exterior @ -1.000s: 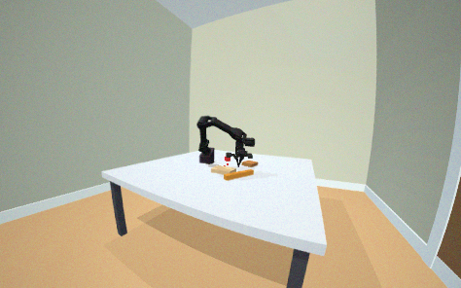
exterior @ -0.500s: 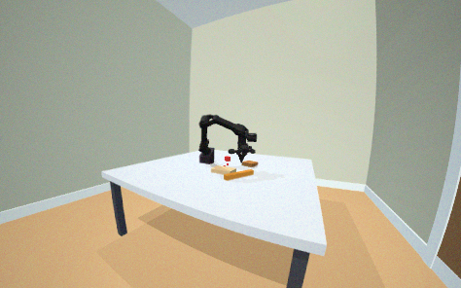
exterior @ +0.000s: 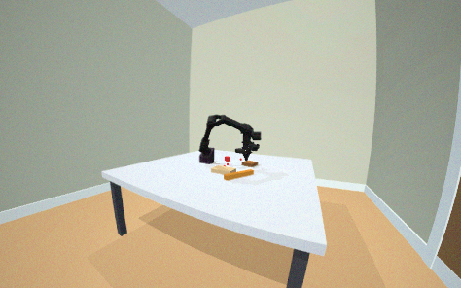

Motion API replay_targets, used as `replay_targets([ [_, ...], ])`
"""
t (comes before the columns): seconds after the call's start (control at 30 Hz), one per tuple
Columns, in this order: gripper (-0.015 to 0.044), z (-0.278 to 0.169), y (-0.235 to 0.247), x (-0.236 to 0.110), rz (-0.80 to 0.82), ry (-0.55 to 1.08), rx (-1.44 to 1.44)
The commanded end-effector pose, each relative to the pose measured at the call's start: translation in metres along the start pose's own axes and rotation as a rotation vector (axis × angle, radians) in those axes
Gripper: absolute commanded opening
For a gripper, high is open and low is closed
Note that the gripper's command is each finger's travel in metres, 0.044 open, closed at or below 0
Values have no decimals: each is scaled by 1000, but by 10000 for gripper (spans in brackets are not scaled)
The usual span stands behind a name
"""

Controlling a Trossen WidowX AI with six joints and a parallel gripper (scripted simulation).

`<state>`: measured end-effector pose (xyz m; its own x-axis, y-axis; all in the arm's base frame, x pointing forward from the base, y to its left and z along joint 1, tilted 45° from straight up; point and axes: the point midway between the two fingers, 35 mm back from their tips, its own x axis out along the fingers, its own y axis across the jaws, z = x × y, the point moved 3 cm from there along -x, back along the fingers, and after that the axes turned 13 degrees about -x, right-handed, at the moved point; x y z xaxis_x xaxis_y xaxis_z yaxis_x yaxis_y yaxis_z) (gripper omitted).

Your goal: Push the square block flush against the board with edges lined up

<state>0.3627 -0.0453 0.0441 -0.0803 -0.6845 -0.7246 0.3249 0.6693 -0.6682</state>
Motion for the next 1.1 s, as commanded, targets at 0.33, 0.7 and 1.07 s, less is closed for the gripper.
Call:
replay_targets([
  [0.33,0,-6,61,-4,15,0,-494],
  [0.7,0,-20,107,-5,14,-1,-859],
  [1.07,0,-37,149,-3,10,2,-1222],
])
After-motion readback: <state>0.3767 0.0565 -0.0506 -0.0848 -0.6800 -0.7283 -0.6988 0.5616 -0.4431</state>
